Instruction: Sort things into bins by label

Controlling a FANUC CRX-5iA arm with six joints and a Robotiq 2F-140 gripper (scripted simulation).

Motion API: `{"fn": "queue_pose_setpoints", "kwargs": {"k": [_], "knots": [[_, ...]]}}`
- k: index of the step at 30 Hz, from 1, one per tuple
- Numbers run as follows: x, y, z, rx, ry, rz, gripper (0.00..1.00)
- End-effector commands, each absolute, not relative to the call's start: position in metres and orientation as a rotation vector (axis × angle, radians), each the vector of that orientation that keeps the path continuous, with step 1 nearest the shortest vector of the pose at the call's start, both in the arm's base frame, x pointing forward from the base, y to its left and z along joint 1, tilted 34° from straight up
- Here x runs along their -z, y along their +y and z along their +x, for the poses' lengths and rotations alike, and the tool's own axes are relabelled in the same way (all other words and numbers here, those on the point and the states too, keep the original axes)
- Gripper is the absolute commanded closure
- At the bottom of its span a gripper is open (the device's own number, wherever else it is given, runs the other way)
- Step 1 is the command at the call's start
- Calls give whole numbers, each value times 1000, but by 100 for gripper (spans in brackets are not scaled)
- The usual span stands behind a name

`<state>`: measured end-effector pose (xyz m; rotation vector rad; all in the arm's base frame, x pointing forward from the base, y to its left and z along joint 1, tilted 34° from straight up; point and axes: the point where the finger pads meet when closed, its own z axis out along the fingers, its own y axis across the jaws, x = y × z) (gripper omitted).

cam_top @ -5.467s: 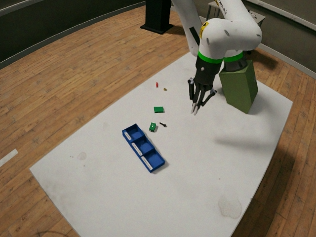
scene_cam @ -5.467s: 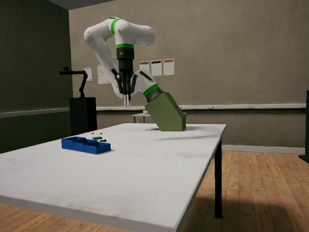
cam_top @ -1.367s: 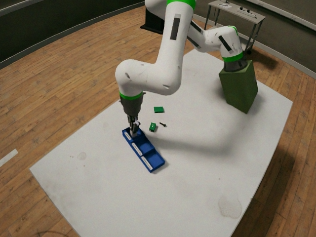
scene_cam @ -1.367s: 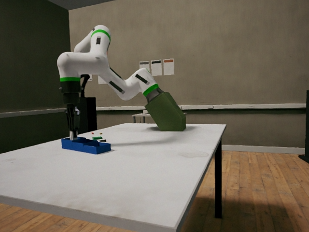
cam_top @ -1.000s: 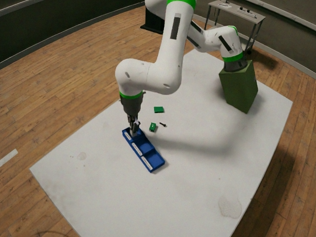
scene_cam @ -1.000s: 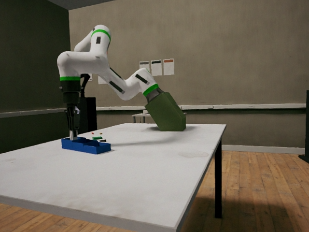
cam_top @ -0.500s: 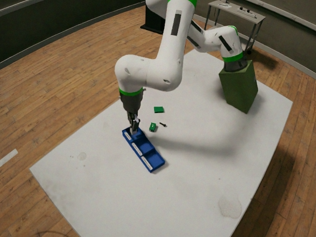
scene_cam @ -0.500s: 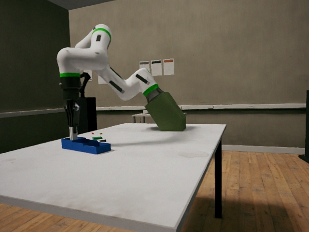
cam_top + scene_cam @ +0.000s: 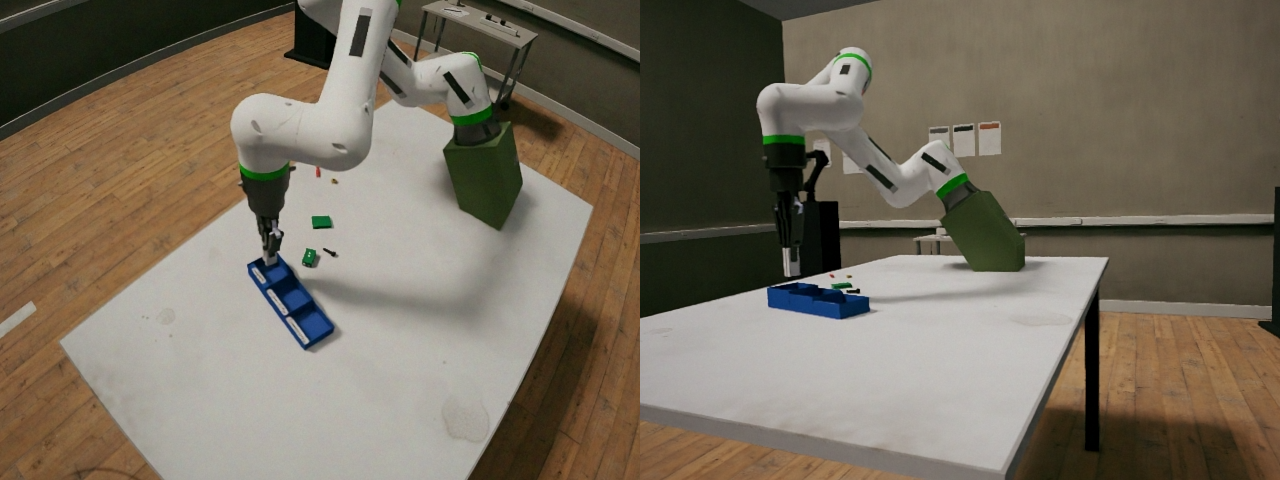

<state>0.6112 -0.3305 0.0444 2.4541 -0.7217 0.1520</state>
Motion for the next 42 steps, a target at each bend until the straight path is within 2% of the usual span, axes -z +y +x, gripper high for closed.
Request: {"fn": "queue_pose_setpoints", "kwargs": {"k": [1,21,42], "knots": [[-49,-328,612,-152,-722,2454,85],[-5,-265,646,-152,-722,2454,85],[26,-286,644,-152,-722,2454,85]]}}
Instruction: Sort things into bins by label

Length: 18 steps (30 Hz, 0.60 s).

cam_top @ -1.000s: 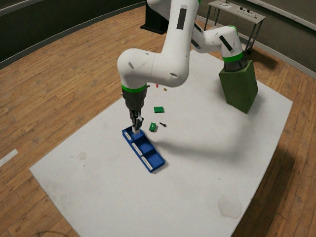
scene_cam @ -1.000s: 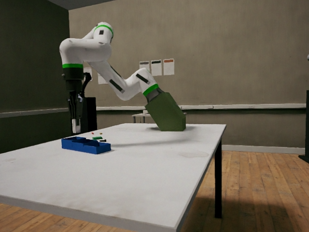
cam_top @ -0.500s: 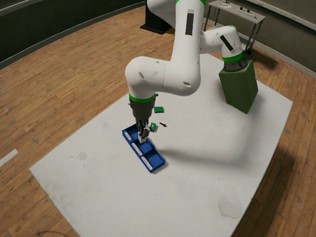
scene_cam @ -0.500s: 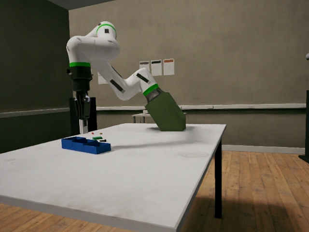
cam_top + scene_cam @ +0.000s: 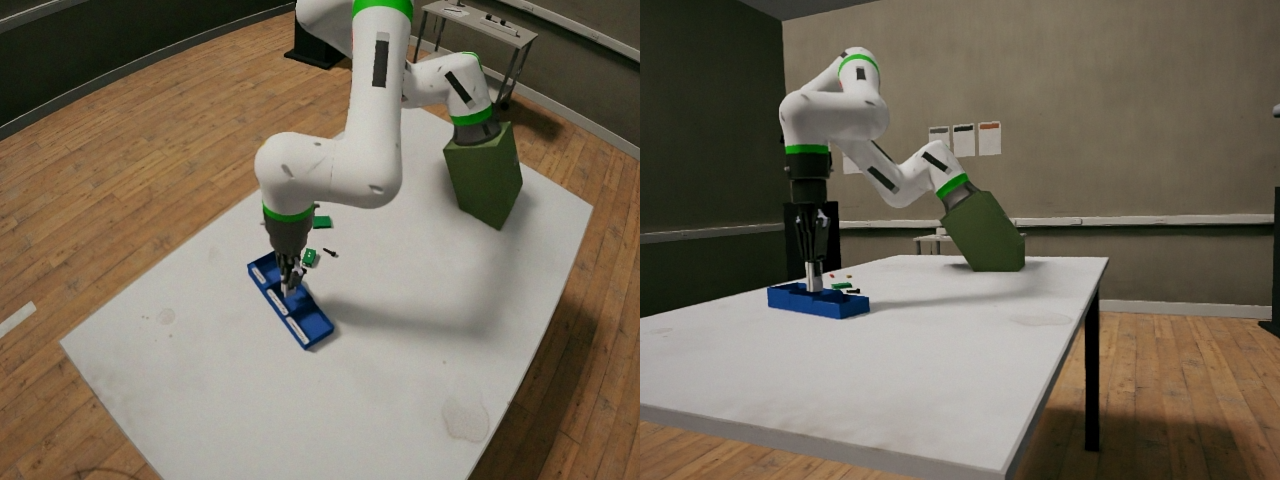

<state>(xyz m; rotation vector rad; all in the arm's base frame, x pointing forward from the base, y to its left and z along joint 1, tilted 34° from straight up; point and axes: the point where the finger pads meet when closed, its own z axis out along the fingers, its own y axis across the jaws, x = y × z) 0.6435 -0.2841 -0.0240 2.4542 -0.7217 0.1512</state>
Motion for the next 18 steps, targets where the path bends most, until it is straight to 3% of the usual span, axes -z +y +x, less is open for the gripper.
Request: {"fn": "queue_pose_setpoints", "kwargs": {"k": [1,18], "knots": [[29,-287,644,-152,-722,2454,85],[45,-298,643,-152,-722,2454,85]]}}
